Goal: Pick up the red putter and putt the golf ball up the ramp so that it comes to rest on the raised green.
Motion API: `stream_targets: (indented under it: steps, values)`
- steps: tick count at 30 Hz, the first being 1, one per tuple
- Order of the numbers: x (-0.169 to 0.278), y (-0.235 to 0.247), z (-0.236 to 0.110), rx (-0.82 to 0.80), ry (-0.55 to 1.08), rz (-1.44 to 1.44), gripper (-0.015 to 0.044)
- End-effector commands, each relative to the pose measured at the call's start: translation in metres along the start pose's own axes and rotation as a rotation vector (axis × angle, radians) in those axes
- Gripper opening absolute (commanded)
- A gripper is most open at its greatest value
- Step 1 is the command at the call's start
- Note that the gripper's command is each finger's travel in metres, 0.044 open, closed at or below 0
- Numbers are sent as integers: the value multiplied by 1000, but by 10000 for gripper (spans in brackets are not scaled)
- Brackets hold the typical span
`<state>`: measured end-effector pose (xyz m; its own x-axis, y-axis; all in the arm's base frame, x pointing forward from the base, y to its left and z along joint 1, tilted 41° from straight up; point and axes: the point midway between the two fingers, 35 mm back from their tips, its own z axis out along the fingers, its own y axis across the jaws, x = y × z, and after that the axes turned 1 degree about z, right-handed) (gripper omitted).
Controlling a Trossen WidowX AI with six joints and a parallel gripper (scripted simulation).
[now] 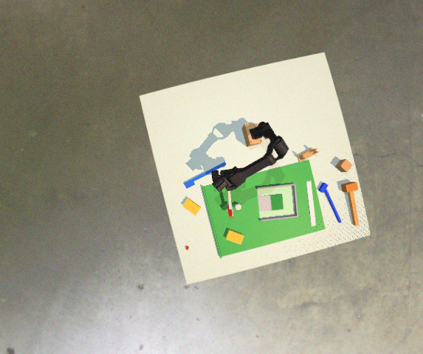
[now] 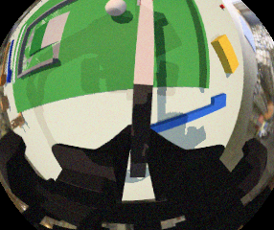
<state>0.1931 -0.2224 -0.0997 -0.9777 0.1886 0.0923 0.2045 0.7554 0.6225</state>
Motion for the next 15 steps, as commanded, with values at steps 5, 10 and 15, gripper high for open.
stream_targets:
  steps: [5,10,15]
  values:
    - [-1,1,14,-5,-7,5,0]
    - [-1,1,22,-5,-7,4,0]
    - [0,1,21,-2,2,0,0]
